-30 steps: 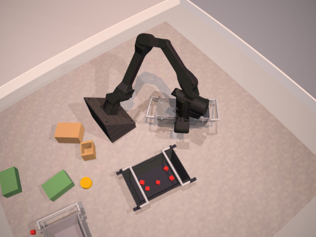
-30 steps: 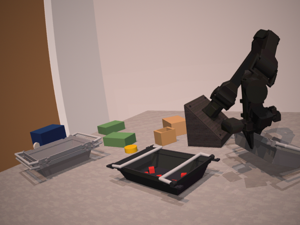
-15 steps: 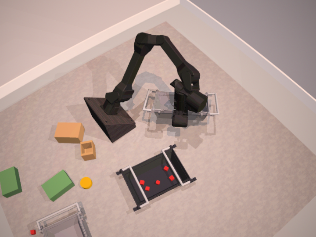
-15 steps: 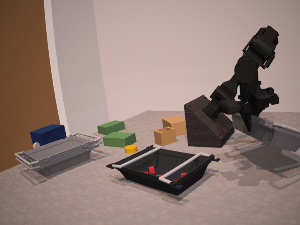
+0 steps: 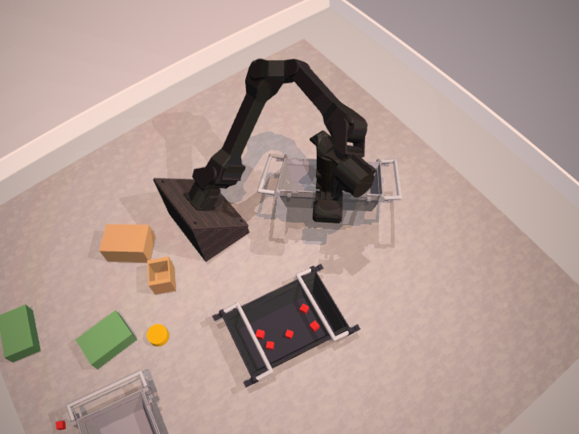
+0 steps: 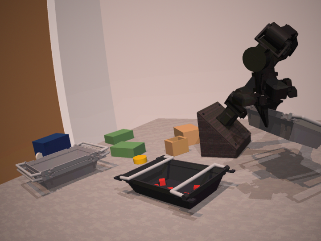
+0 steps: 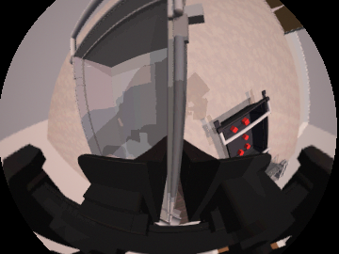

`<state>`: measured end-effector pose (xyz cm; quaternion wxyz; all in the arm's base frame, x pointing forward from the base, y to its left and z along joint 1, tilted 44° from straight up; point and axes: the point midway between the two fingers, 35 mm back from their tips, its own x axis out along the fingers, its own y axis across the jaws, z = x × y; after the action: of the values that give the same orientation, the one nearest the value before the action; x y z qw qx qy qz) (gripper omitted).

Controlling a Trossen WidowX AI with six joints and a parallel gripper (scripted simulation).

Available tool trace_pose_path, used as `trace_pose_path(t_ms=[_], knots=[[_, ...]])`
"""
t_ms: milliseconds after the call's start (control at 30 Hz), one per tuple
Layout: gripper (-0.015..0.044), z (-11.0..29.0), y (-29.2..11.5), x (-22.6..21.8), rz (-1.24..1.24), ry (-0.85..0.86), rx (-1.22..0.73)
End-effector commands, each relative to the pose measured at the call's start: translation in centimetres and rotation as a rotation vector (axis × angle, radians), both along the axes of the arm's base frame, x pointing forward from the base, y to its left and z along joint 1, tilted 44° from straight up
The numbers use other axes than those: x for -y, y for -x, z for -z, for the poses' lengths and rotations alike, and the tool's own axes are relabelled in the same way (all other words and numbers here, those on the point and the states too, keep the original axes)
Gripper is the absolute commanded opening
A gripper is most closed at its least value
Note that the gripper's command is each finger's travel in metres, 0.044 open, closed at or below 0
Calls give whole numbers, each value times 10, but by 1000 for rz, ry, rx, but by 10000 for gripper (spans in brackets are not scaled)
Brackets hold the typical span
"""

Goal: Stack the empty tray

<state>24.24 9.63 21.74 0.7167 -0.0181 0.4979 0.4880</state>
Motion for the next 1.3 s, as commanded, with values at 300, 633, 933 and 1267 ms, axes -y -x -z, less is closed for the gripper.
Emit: trace_pose_path(t_ms=[300, 633, 933, 1267], knots=[[0, -4, -1, 0, 1, -10, 10], [0, -2, -5, 4, 46, -9, -31], [0, 4, -15, 13, 162, -7, -136], [0, 11, -25, 24, 291, -6, -253]])
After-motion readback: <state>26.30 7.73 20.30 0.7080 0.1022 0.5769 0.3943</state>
